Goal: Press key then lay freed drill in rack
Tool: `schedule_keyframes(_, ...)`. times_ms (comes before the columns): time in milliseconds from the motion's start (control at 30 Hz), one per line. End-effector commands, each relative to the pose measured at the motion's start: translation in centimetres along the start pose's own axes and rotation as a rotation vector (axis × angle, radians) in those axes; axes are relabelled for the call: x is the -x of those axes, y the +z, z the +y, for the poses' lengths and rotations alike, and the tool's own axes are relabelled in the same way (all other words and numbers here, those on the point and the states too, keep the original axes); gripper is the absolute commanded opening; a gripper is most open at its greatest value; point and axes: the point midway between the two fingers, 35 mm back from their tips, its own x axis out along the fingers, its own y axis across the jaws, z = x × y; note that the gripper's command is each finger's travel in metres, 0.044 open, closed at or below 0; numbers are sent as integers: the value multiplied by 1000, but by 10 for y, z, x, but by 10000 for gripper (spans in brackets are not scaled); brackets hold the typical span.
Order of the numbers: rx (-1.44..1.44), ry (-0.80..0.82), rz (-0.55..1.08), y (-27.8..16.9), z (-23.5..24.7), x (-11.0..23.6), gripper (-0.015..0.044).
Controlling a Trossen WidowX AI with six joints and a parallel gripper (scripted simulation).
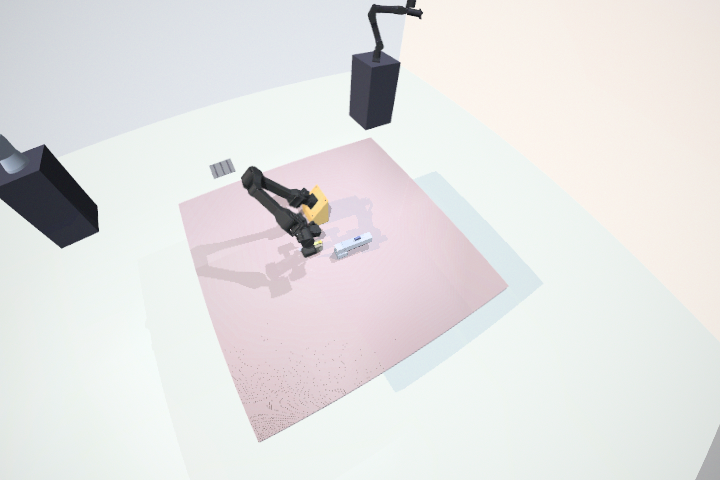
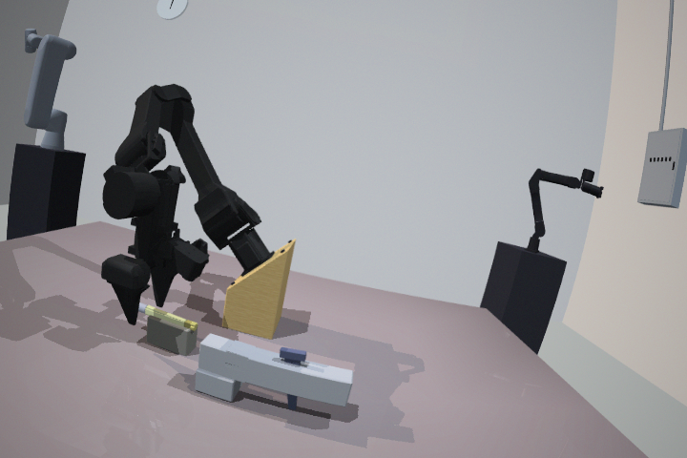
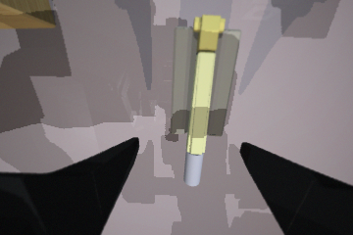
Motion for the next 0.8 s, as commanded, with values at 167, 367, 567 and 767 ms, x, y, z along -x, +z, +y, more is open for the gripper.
schedule_keyframes(167,-8,-5,4,-1,-1,35,440)
schedule_keyframes(367,-8,-5,3,-3,-3,56,440)
schedule_keyframes(567,-243,37,-36,-7,5,41,440)
schedule_keyframes(767,-744,140,-83,-18,20,29,440)
